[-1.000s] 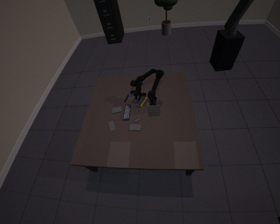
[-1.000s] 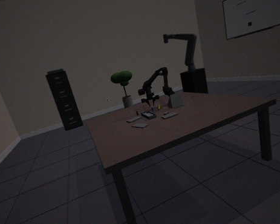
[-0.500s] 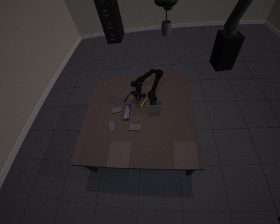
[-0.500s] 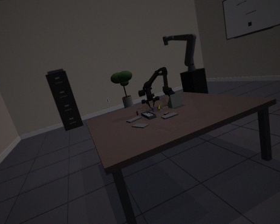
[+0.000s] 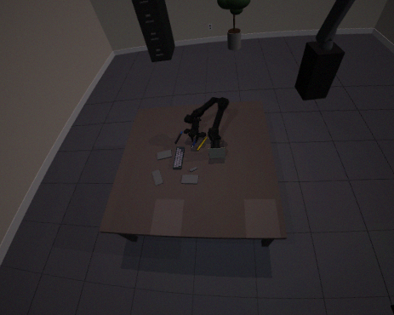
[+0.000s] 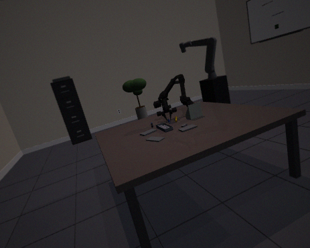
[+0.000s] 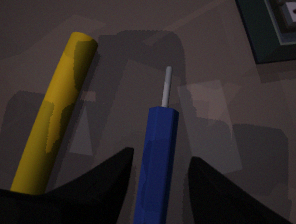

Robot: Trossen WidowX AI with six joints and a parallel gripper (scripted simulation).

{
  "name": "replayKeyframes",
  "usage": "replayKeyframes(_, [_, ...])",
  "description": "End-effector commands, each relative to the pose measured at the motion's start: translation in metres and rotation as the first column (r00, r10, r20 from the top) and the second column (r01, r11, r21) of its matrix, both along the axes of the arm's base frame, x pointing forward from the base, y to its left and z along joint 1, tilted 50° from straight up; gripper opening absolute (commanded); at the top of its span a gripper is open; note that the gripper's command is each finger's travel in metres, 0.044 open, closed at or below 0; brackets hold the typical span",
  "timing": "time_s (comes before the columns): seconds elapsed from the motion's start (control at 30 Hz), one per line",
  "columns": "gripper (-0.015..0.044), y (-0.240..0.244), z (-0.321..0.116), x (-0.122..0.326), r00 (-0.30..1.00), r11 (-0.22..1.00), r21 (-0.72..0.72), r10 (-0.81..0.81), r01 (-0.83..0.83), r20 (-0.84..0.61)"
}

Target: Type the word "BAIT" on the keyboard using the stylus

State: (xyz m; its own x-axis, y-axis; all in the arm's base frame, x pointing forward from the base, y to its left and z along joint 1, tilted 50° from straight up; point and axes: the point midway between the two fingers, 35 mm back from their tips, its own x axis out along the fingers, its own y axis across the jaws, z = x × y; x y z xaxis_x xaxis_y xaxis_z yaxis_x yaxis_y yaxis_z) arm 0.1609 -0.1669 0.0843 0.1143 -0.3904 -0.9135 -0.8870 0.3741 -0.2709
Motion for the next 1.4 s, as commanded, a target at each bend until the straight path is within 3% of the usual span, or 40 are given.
replayKeyframes(0.0, [0.0150,-0.002,-0.004,-0.001,1.000,1.000,0.006,0.004,-0.004,-0.003])
replayKeyframes(0.4, [0.0150,-0.006,-0.008,-0.002,1.000,1.000,0.006,0.004,-0.004,-0.003])
replayKeyframes(0.57, [0.0019,-0.006,-0.006,-0.002,1.000,1.000,0.001,-0.001,0.001,-0.002])
replayKeyframes(0.67, [0.0000,-0.006,-0.006,-0.002,1.000,1.000,0.001,-0.001,0.001,-0.002])
replayKeyframes(1.37, [0.0000,0.031,0.025,0.005,1.000,1.000,0.005,-0.001,0.001,-0.003])
